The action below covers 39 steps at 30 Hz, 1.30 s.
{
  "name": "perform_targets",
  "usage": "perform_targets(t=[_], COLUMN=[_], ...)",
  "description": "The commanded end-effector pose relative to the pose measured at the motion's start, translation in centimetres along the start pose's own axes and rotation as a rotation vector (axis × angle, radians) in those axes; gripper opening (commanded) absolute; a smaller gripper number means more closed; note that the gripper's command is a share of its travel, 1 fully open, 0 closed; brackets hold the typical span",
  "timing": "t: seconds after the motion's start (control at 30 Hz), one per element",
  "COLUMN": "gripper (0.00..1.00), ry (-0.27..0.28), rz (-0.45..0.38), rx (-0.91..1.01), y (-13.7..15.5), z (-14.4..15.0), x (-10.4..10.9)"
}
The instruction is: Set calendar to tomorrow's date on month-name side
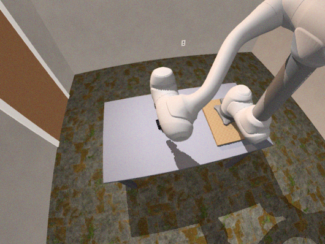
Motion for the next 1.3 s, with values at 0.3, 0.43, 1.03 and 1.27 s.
perform_targets(t=[0.3, 0.43, 1.03, 1.27], gripper=[0.16, 0.16, 0.16, 0.16], ry=[0.000, 0.000, 0.000, 0.000], rz=[0.000, 0.000, 0.000, 0.000], rx=[0.000, 0.000, 0.000, 0.000], y=[0.0, 0.0, 0.0, 0.0], z=[0.0, 0.0, -0.1, -0.1], x=[-1.8, -3.6, -9.4, -9.6])
Point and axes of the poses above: the point where the finger pads meet when closed, its own x axis back along the fingers, its own z axis across the jaws, y = z × x, the point moved 2 cm from there along x, back along the fingers, and after that the axes turned 14 degrees about x, right-handed, at the moved point
